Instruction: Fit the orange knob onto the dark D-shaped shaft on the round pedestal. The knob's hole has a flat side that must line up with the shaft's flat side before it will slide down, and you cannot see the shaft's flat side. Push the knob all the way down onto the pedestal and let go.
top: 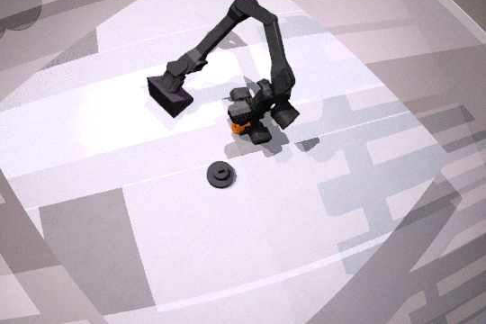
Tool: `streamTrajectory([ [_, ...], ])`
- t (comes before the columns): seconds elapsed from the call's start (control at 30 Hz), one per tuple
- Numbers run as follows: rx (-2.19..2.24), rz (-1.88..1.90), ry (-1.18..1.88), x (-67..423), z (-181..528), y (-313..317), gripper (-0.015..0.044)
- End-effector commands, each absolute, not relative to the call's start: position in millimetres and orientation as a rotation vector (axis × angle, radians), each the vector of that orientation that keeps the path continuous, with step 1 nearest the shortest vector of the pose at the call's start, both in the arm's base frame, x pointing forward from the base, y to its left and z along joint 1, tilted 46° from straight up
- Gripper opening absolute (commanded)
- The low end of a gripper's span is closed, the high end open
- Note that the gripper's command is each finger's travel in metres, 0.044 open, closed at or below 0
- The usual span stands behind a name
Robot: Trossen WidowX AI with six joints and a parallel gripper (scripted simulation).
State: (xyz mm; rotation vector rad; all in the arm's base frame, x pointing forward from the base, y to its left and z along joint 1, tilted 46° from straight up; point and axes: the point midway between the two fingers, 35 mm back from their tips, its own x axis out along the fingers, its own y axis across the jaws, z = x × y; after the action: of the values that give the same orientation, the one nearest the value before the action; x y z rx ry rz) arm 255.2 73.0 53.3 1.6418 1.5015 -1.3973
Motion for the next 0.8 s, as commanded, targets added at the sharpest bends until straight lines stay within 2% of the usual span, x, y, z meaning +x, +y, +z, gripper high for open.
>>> streamTrajectory([
  [0.0,1.579,-1.439,1.462,256.6,57.4,74.7,0.0179],
  [0.77,1.219,-1.629,1.238,265.3,76.6,88.3,0.0179],
])
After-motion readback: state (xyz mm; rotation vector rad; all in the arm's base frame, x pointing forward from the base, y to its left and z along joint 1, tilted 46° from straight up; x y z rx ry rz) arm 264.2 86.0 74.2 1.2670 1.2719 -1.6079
